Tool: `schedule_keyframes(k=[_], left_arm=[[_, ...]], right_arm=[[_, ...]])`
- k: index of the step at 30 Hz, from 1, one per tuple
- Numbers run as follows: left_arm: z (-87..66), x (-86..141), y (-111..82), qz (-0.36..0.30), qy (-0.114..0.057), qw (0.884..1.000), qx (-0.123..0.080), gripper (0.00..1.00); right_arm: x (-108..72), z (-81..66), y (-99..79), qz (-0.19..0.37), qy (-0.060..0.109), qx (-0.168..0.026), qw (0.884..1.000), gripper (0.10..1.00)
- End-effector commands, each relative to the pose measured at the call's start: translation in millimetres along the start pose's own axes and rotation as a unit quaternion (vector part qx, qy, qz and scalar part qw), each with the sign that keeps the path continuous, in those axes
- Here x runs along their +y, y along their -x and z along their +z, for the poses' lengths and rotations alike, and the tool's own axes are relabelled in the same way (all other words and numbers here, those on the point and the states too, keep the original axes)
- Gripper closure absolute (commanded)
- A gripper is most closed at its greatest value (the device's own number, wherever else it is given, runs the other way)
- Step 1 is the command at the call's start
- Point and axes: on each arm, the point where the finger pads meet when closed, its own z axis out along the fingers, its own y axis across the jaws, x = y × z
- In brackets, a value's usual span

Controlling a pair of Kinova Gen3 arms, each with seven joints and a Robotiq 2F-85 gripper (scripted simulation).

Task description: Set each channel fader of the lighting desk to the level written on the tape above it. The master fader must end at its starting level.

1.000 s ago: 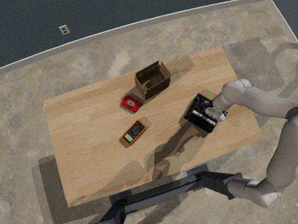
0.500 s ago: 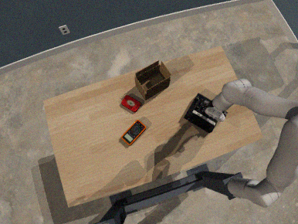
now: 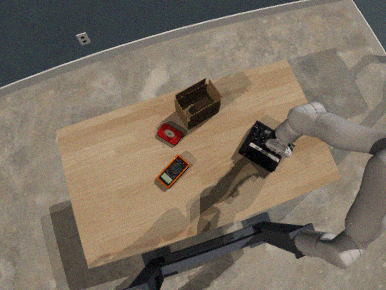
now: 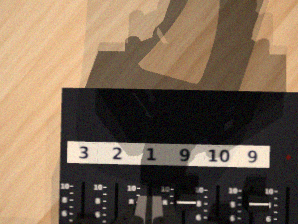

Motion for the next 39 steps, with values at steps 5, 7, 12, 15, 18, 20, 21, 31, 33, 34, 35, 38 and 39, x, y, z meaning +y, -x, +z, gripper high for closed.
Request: schedule_keyframes(k=[5,7,12,15,18,20,21,31,33,34,35,38,39], left_arm=[[-0.7,0,0.3,0.0,0.0,1.0,-0.001,0.001],[-0.7,0,0.3,0.0,0.0,1.0,-0.001,0.001],[-0.7,0,0.3,0.0,0.0,1.0,-0.001,0.001],[-0.7,0,0.3,0.0,0.0,1.0,-0.001,0.001],[-0.7,0,0.3,0.0,0.0,1.0,-0.001,0.001],[-0.7,0,0.3,0.0,0.0,1.0,-0.001,0.001],[-0.7,0,0.3,0.0,0.0,1.0,-0.001,0.001],[-0.7,0,0.3,0.0,0.0,1.0,-0.001,0.001],[-0.7,0,0.3,0.0,0.0,1.0,-0.001,0.001],[-0.7,0,0.3,0.0,0.0,1.0,-0.001,0.001],[-0.7,0,0.3,0.0,0.0,1.0,-0.001,0.001],[-0.7,0,0.3,0.0,0.0,1.0,-0.001,0.001],[-0.7,0,0.3,0.0,0.0,1.0,-0.001,0.001]], right_arm=[[0.4,0.1,0.3,0.0,0.001,0.0,1.0,1.0],[0.4,0.8,0.3,0.0,0.001,0.0,1.0,1.0],[0.4,3.9,0.3,0.0,0.001,0.0,1.0,1.0],[0.4,6.1,0.3,0.0,0.001,0.0,1.0,1.0],[0.4,6.8,0.3,0.0,0.001,0.0,1.0,1.0],[0.4,8.2,0.3,0.0,0.001,0.0,1.0,1.0],[0.4,8.9,0.3,0.0,0.001,0.0,1.0,1.0],[0.4,11.4,0.3,0.0,0.001,0.0,1.0,1.0],[0.4,11.4,0.3,0.0,0.001,0.0,1.0,1.0],[0.4,11.4,0.3,0.0,0.001,0.0,1.0,1.0],[0.4,11.4,0.3,0.0,0.001,0.0,1.0,1.0],[0.4,11.4,0.3,0.0,0.001,0.0,1.0,1.0],[0.4,11.4,0.3,0.0,0.001,0.0,1.0,1.0]])
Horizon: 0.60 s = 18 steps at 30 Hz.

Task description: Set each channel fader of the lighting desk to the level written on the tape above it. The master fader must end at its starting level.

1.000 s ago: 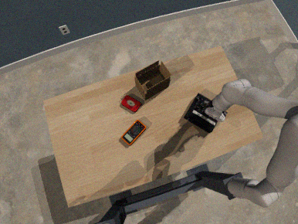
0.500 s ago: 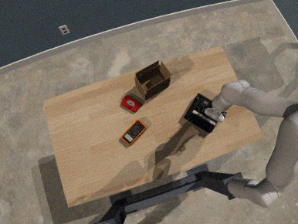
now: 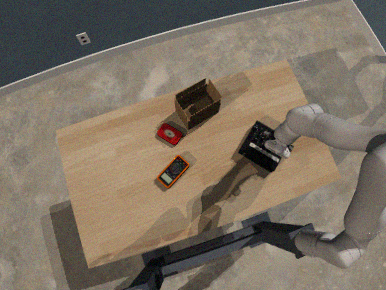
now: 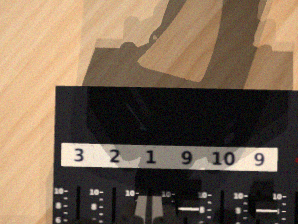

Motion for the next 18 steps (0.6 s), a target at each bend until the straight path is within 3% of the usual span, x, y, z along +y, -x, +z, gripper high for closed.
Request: schedule_keyframes(k=[1,18], left_arm=[[-0.7,0.0,0.3,0.0,0.0,1.0,-0.001,0.001],[-0.7,0.0,0.3,0.0,0.0,1.0,-0.001,0.001]], right_arm=[[0.4,-0.6,0.3,0.0,0.001,0.0,1.0,1.0],[0.4,-0.6,3.7,0.0,0.001,0.0,1.0,1.0]])
